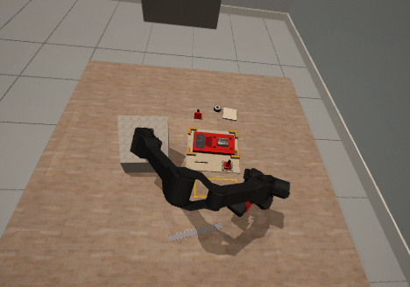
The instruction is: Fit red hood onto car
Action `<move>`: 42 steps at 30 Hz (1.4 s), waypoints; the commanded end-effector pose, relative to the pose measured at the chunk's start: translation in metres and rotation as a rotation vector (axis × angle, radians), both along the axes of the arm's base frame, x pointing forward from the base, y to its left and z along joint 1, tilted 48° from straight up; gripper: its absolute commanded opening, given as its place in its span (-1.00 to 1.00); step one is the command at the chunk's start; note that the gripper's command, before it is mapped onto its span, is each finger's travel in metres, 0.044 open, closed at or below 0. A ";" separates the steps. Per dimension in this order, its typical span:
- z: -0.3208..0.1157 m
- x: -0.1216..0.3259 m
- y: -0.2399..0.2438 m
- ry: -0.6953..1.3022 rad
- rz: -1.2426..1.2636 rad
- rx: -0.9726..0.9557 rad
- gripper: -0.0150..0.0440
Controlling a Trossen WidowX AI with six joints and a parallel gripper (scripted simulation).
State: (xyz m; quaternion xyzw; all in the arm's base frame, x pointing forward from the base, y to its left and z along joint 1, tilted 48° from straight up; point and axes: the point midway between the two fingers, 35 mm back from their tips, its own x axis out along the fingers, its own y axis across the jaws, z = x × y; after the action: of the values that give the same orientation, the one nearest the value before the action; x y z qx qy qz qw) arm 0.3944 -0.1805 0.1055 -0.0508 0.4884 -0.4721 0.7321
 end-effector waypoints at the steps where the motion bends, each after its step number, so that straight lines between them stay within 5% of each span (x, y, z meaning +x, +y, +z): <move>1: 0.014 -0.001 0.013 -0.005 -0.001 -0.006 -0.49; 20: 0.033 -0.002 0.048 0.006 0.012 0.005 -0.49; 42: -0.104 -0.012 0.178 0.307 0.288 0.006 -0.49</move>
State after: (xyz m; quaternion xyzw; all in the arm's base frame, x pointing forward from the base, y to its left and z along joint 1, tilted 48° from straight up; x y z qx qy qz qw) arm 0.3905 -0.0209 0.0224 -0.1680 0.5704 -0.3655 0.7161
